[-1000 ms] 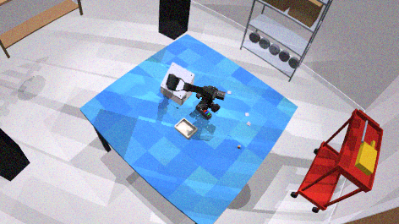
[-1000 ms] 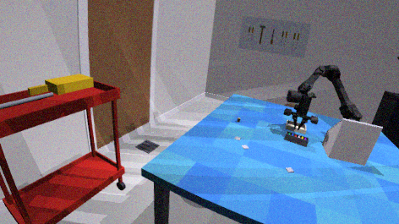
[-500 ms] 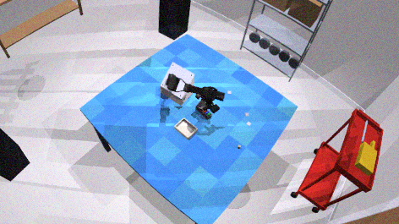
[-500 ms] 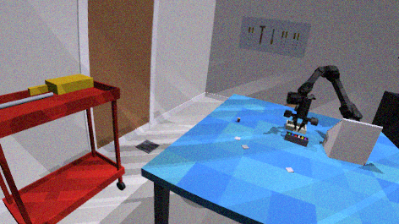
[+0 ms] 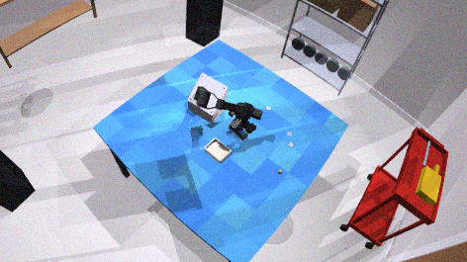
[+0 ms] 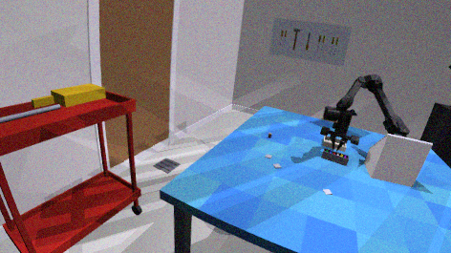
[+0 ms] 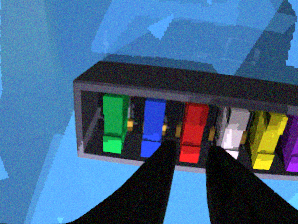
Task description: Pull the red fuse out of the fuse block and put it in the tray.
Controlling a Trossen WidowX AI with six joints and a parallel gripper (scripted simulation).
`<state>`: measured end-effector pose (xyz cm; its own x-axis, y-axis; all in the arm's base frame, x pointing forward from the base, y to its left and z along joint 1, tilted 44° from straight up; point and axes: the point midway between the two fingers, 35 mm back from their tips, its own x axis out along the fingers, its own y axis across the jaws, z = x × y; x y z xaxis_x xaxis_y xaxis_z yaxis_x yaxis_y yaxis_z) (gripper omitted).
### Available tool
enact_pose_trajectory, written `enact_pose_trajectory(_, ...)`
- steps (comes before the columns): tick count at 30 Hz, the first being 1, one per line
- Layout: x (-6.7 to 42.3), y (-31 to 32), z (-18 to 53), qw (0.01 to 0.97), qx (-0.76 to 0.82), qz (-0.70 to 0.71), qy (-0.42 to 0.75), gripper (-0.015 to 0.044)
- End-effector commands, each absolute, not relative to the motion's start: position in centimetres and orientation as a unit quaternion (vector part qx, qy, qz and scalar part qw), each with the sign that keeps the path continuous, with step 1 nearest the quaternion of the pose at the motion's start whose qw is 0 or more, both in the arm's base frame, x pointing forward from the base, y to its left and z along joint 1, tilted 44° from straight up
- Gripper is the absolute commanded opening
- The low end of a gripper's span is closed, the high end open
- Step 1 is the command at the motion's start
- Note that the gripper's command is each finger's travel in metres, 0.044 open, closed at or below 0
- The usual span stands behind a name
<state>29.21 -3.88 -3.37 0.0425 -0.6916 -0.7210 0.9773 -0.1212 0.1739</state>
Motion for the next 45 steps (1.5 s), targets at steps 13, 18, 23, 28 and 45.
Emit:
enact_pose_trajectory(13, 29.1, -4.6, -4.2, 0.632, 0.348, -0.662, 0.204, 0.0069)
enact_pose_trajectory(18, 29.1, -4.9, -4.5, 0.632, 0.348, -0.662, 0.204, 0.0069)
enact_pose_trajectory(23, 29.1, -5.2, -4.7, 0.632, 0.348, -0.662, 0.204, 0.0069)
enact_pose_trajectory(28, 29.1, -5.1, -4.7, 0.631, 0.35, -0.662, 0.204, 0.0056)
enact_pose_trajectory(45, 29.1, -4.9, -4.5, 0.631, 0.35, -0.662, 0.204, 0.0)
